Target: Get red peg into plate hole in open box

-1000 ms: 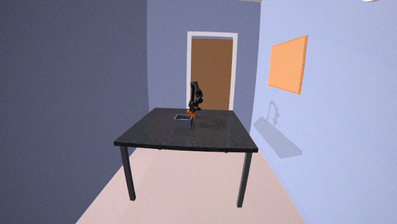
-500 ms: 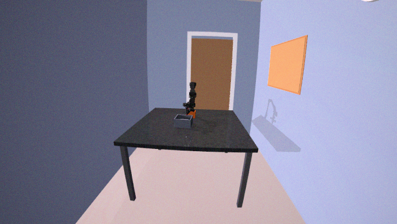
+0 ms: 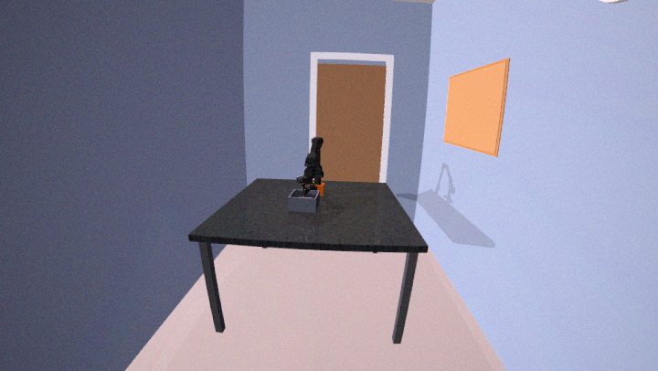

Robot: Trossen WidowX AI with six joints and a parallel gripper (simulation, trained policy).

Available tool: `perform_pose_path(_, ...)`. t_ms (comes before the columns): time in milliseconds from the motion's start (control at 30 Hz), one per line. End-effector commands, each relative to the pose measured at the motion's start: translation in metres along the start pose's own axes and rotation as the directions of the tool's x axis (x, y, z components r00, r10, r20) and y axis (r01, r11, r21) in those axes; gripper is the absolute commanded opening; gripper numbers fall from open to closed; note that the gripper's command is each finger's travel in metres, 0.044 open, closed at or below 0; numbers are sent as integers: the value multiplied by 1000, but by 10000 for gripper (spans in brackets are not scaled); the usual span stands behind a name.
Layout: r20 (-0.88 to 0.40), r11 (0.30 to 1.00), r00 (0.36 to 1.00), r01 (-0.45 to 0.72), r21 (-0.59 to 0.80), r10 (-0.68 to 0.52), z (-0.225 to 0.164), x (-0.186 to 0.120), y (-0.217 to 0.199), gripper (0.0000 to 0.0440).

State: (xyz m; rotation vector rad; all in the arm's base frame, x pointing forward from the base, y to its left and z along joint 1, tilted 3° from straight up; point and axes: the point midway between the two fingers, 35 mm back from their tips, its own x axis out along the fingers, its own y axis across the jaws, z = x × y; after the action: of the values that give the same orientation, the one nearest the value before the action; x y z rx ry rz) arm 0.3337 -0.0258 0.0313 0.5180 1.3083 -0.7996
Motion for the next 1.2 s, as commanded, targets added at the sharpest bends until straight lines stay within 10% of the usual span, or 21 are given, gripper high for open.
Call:
perform_pose_path(0, -47, 999, 999, 1, -41, -3, -5, 17, -1, 71)
perform_pose_path(667, -134, 995, 988, -89, -55, 81, 38, 18, 30, 440)
perform_pose_path(1167, -124, 974, 968, -223, -42, 216, 68, -4, 72, 440)
